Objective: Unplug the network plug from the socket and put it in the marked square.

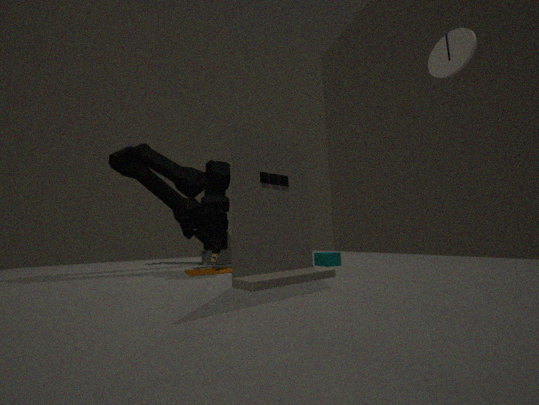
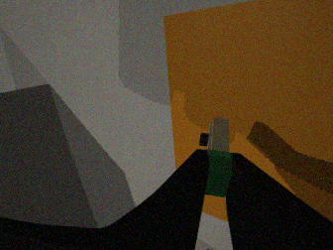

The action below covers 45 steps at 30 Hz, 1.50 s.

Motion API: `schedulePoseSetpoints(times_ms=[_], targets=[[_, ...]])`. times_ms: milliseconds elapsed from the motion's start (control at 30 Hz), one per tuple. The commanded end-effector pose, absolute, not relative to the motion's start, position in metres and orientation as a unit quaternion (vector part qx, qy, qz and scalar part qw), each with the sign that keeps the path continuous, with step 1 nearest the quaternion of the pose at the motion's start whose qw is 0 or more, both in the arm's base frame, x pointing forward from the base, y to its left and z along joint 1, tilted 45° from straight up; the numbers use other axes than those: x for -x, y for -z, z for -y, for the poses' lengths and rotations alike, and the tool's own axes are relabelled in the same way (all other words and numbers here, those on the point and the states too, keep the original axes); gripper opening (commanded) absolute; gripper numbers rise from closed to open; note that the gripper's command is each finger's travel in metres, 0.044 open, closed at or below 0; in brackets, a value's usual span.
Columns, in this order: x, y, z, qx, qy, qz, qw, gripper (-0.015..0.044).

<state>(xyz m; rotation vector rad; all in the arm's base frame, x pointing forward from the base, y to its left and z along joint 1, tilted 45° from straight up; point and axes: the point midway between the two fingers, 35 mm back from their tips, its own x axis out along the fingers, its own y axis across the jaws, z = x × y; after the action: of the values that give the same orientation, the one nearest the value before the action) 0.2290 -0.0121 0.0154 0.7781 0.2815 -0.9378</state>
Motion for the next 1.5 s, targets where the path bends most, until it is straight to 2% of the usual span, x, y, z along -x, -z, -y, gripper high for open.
schedulePoseSetpoints(times_ms=[0, 1067, 1267, 1467], targets=[[-0.228, -0.012, 0.015, -0.362, 0.438, -0.134, 0.811, 0.0000], [-0.227, -0.005, 0.028, -0.362, 0.438, -0.129, 0.813, 0.0000], [-0.227, -0.005, 0.028, -0.362, 0.438, -0.129, 0.813, 0.0156], [-0.227, -0.005, 0.027, -0.362, 0.438, -0.129, 0.813, 0.0156]])
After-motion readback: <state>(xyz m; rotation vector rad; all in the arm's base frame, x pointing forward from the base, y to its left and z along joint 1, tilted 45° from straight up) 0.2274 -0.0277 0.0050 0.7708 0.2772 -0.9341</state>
